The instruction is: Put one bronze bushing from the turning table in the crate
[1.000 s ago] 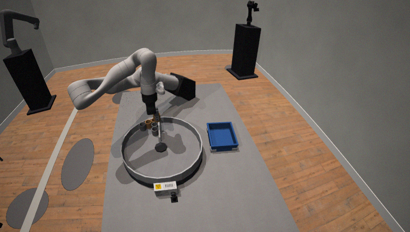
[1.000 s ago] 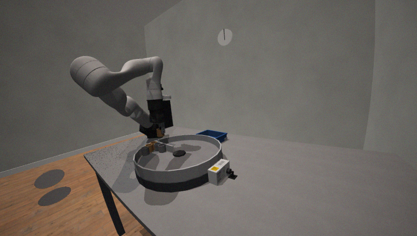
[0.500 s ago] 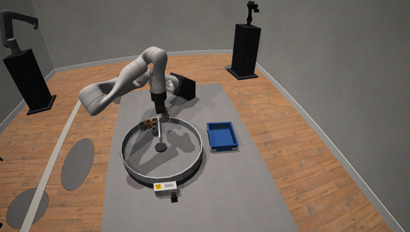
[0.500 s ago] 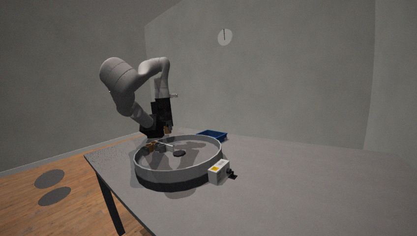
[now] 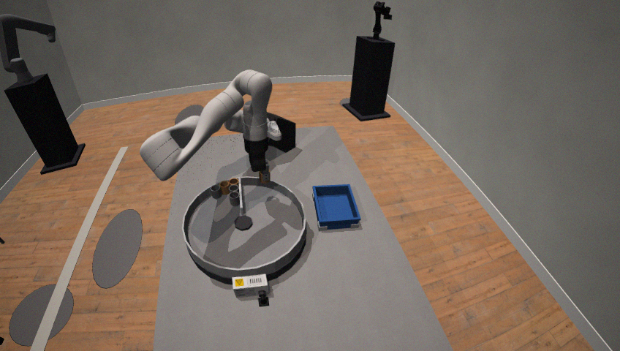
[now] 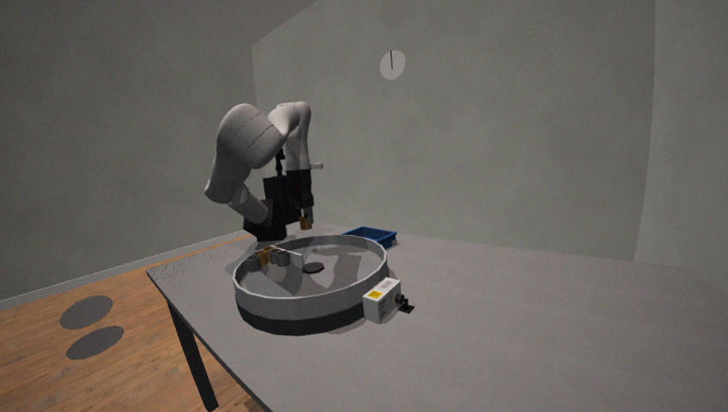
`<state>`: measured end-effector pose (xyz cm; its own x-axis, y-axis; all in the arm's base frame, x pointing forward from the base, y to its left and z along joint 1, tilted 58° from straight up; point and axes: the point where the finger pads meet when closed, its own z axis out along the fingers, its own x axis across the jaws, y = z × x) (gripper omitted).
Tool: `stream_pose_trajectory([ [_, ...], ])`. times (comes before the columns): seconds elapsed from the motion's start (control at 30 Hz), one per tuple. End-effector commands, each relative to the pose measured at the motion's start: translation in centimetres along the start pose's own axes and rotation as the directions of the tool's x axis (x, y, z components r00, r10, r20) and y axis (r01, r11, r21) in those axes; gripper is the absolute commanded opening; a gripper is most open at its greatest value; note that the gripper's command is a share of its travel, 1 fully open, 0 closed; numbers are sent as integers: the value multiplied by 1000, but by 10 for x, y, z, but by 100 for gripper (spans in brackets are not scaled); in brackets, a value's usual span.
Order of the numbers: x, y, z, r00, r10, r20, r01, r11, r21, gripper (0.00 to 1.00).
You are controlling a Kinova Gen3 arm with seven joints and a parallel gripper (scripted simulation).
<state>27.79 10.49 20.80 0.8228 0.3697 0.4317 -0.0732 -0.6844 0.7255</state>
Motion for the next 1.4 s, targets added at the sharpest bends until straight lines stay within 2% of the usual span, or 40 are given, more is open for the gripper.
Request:
stream_pose_trajectory([
  [0.0,0,-1,-1,1000,-4,-2,4,1000,2,0],
  [0.17,11,-53,-1,1000,-1,-1,1,1000,1,0],
  [0.57,11,-53,-1,1000,-1,-1,1,1000,1,0],
  [0.73,22,-105,-1,1000,1,-1,-1,1000,1,0],
  [1.13,22,-105,-1,1000,1,-1,-1,1000,1,0],
  [1.3,33,-157,-1,1000,3,-1,-3,1000,1,0],
  [1.37,33,-157,-1,1000,3,-1,-3,1000,1,0],
])
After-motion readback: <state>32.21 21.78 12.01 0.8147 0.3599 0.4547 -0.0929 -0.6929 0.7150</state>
